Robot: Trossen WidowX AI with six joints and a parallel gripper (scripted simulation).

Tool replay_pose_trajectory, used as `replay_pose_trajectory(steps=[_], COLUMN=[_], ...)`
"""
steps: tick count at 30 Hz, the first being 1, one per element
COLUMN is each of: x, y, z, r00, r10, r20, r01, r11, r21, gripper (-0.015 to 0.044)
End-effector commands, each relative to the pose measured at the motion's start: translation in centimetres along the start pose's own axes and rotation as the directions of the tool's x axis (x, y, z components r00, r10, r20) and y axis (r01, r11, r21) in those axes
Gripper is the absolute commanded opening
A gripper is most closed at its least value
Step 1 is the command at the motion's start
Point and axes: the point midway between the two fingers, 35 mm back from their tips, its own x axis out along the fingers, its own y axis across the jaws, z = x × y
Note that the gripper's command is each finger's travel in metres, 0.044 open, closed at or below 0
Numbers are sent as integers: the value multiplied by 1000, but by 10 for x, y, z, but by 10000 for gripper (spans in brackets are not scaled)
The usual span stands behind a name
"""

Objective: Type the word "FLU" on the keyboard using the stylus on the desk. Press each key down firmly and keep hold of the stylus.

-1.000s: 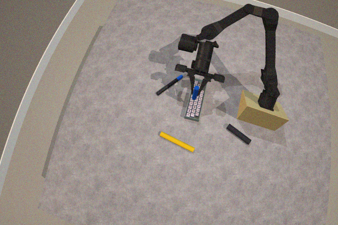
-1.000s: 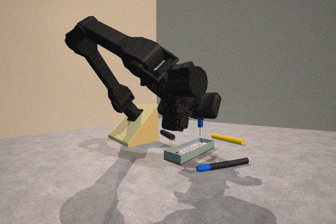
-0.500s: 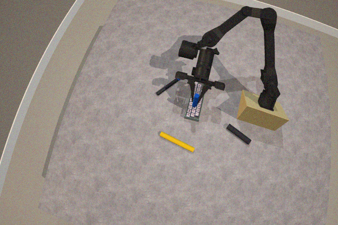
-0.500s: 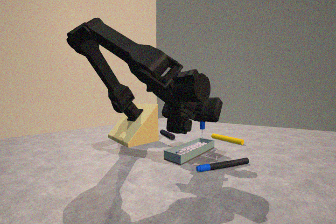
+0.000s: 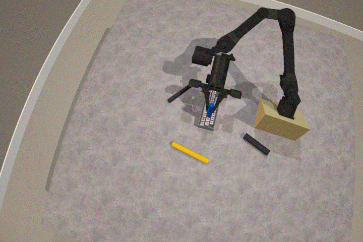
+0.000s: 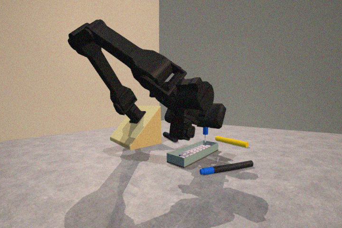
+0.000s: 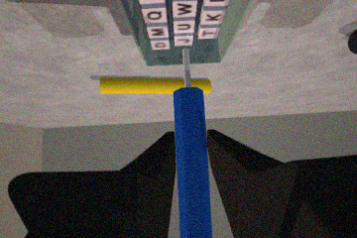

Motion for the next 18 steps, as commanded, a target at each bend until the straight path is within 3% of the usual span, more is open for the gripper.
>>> replay_pose_trajectory(steps=[1,18], x=[2,6], y=[-1,-1], z=[1,9], r00=[1000,1000], r10=[-3,-3], r20=[-1,-1], r01=[3,3], r11=[1000,1000], r21=[-3,-3], gripper=[81,81])
